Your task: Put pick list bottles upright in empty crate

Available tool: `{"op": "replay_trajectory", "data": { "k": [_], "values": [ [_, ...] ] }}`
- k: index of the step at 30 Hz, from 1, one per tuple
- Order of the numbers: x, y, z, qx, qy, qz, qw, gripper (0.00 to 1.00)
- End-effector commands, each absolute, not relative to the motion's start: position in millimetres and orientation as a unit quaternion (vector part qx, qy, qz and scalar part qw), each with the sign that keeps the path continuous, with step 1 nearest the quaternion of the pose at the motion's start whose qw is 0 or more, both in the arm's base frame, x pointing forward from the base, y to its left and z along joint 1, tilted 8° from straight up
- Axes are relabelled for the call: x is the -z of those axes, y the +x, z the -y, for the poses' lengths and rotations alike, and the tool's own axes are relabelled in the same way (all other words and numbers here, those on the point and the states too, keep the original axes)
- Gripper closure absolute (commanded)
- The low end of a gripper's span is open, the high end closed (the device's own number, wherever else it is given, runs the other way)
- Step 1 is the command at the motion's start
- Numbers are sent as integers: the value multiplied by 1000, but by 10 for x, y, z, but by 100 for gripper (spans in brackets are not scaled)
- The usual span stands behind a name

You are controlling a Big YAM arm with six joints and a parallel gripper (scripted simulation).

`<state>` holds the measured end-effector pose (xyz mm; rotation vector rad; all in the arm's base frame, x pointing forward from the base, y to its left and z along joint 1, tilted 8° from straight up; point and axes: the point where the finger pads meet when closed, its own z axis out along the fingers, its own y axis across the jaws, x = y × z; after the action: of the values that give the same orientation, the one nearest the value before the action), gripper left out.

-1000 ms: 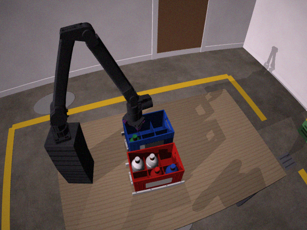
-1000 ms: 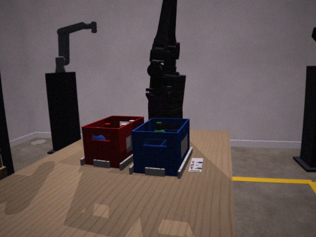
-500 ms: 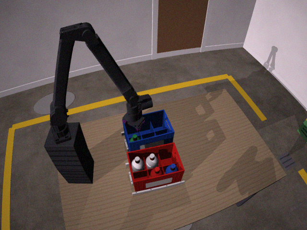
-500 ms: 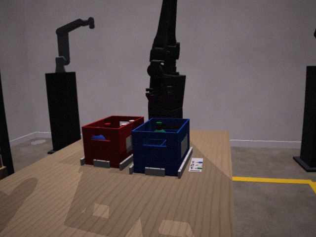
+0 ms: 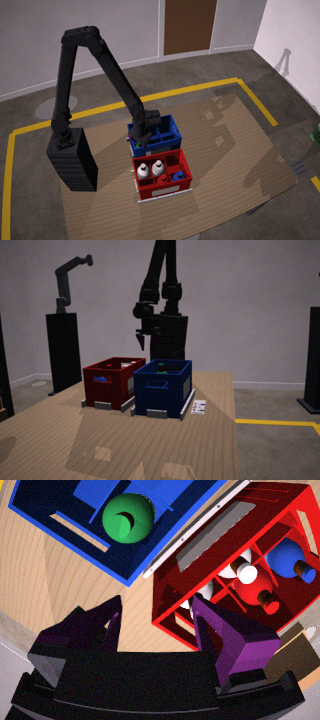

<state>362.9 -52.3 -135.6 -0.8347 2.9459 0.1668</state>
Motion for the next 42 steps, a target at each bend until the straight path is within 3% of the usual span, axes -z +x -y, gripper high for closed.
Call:
{"op": "replay_trajectory", "data": {
  "k": [1, 21, 42],
  "values": [
    [1380, 3650, 605, -53, -291, -954, 48, 39],
    [1496, 3412, 1489, -54, -291, -954, 45, 39],
    [1400, 3500, 1414, -46, -304, -950, 52, 39]
  ]
}}
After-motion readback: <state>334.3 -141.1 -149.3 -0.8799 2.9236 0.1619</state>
